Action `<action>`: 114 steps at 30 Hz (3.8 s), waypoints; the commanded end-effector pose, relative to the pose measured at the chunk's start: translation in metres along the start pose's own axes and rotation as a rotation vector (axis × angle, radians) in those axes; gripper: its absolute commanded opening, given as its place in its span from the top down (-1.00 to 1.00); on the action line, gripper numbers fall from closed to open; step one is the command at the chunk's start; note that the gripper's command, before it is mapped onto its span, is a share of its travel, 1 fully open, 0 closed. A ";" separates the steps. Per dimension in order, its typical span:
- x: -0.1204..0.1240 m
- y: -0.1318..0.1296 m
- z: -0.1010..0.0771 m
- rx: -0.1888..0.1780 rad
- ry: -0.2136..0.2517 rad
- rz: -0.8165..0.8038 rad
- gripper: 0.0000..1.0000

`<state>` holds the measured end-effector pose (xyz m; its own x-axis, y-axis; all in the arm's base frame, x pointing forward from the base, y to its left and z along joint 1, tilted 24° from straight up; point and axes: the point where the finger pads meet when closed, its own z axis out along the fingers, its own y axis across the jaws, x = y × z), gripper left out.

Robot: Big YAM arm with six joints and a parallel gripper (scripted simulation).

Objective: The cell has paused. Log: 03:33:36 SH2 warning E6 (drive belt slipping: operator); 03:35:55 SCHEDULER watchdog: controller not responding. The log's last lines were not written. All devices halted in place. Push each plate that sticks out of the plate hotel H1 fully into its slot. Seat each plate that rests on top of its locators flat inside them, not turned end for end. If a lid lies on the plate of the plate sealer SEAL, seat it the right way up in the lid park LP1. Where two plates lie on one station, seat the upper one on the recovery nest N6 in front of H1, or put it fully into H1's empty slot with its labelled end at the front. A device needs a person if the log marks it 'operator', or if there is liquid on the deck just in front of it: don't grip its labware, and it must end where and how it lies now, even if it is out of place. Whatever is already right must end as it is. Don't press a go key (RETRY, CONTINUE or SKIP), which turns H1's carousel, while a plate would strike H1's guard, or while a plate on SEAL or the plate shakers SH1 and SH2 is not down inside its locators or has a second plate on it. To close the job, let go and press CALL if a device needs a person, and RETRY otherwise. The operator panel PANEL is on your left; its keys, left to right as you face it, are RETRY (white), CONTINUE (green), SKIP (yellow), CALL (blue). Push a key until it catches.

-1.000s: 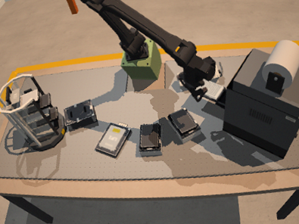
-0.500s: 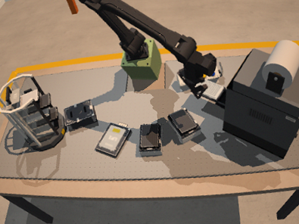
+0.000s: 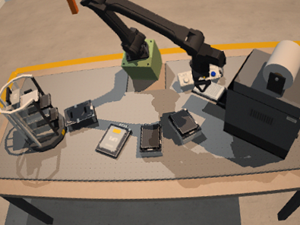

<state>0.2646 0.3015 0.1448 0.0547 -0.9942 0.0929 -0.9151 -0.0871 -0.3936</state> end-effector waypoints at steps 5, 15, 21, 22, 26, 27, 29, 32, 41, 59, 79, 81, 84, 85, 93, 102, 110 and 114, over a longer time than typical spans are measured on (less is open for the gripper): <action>-0.028 0.004 -0.006 0.016 -0.012 0.308 -1.00; -0.052 0.024 -0.008 0.013 -0.018 0.610 -1.00; -0.045 0.021 -0.003 0.012 -0.005 0.785 -1.00; -0.050 0.031 -0.004 0.010 -0.008 0.734 -1.00; -0.053 0.047 0.001 0.007 0.005 0.573 -1.00; -0.055 0.051 0.001 0.006 0.006 0.539 -1.00; -0.058 0.057 0.002 0.006 0.008 0.502 -1.00; -0.061 0.063 0.002 0.007 0.007 0.502 -1.00; -0.086 0.078 -0.006 0.009 -0.021 0.536 -1.00; -0.094 0.108 0.007 0.004 0.013 0.392 -1.00; -0.096 0.111 0.003 0.003 0.005 -0.035 -1.00; -0.096 0.111 0.003 0.003 0.005 -0.082 -1.00; -0.096 0.111 0.003 0.003 0.005 -0.105 -1.00; -0.096 0.111 0.003 0.003 0.005 -0.128 -1.00; -0.096 0.111 0.003 0.002 0.005 -0.315 -1.00; -0.095 0.111 0.003 0.002 0.005 -0.478 -1.00; -0.095 0.111 0.003 0.001 0.006 -0.665 -1.00; -0.095 0.111 0.003 0.001 0.006 -0.758 -1.00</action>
<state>0.1555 0.3794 0.0864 0.5970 -0.7345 0.3227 -0.6960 -0.6742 -0.2471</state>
